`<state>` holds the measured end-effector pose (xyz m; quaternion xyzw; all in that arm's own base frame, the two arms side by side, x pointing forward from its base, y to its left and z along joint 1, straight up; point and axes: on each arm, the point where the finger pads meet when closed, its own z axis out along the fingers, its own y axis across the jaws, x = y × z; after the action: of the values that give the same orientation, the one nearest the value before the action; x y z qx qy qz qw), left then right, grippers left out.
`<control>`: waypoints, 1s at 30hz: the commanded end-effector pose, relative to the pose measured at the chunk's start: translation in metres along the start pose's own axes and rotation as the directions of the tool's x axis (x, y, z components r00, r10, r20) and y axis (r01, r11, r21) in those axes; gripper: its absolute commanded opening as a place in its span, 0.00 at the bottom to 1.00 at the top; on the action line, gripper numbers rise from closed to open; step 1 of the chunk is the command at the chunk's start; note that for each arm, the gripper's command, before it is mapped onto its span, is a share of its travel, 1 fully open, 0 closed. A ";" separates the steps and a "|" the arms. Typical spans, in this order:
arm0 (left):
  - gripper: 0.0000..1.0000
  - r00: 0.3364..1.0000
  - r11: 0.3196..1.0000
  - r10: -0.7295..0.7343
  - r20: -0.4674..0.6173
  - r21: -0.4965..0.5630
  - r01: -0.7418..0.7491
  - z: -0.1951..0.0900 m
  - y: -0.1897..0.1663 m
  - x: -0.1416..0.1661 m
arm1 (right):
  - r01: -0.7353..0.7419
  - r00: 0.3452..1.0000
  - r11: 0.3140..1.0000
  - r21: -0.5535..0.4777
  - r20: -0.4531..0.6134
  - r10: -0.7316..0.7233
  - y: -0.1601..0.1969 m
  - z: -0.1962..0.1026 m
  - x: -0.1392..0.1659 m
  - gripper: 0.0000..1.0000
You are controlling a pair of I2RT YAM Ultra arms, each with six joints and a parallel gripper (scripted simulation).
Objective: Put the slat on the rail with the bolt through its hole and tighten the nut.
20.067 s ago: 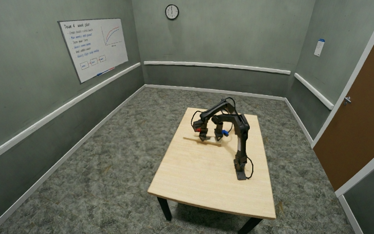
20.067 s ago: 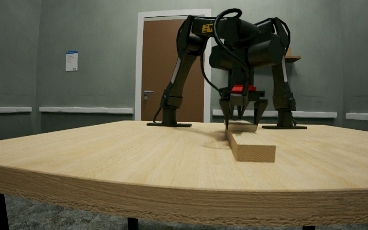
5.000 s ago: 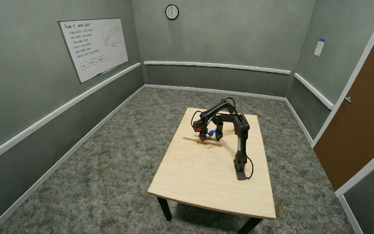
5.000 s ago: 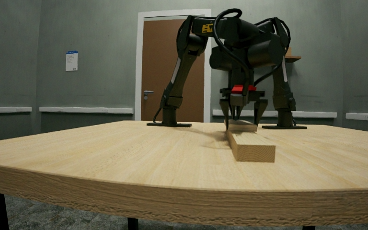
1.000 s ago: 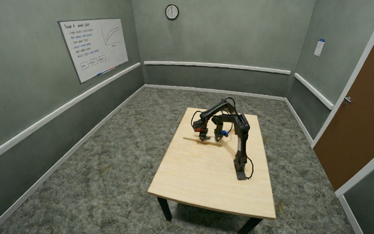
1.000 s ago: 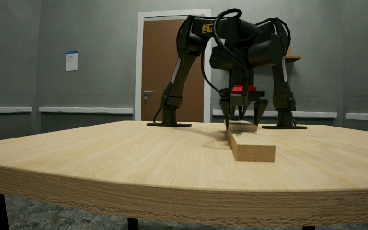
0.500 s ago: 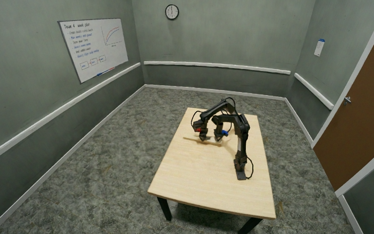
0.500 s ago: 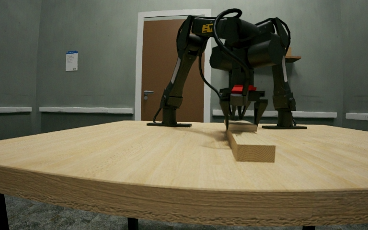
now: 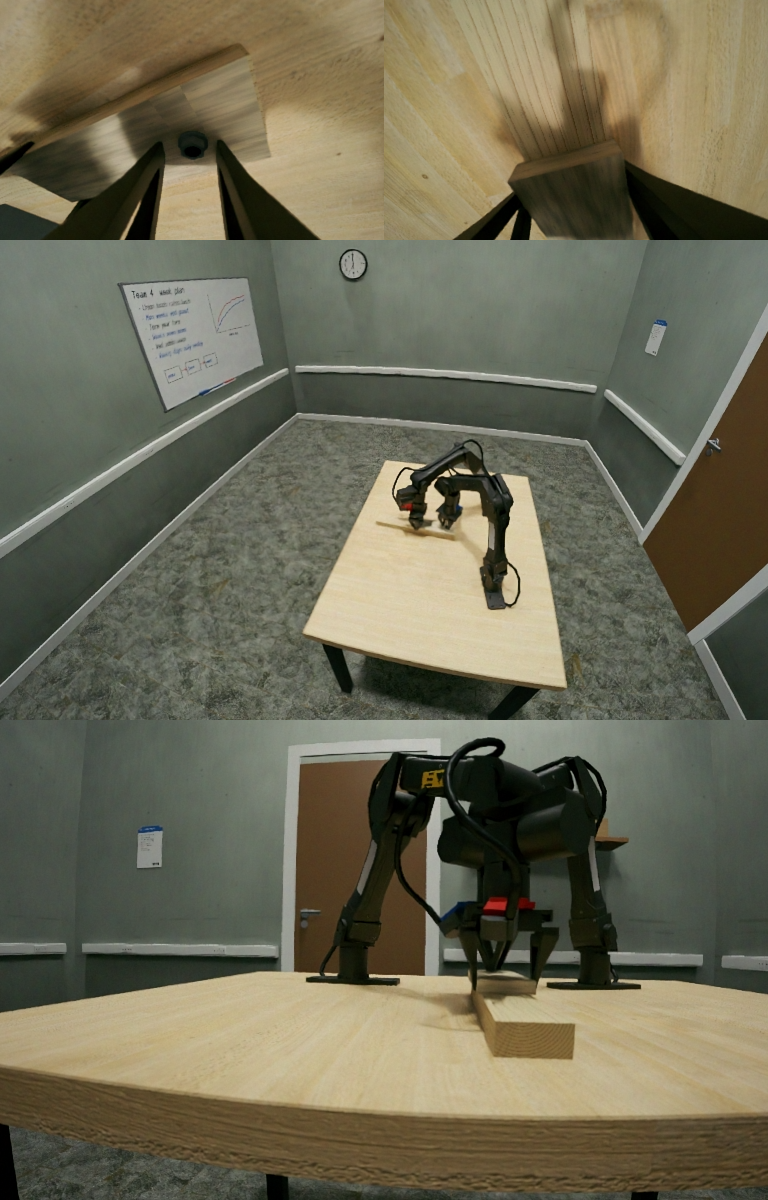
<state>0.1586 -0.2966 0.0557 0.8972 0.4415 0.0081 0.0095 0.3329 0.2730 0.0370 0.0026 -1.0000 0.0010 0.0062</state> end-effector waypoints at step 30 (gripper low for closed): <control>0.34 -0.028 -0.028 -1.000 -0.013 0.004 1.000 -0.007 0.000 -0.003 | 0.000 1.000 1.000 -0.009 0.011 0.000 0.001 -0.005 -0.002 0.72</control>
<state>0.1546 -0.2933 0.0556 0.4184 0.9083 0.0019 0.0013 0.3329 0.2730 0.0370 0.0026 -1.0000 0.0010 0.0062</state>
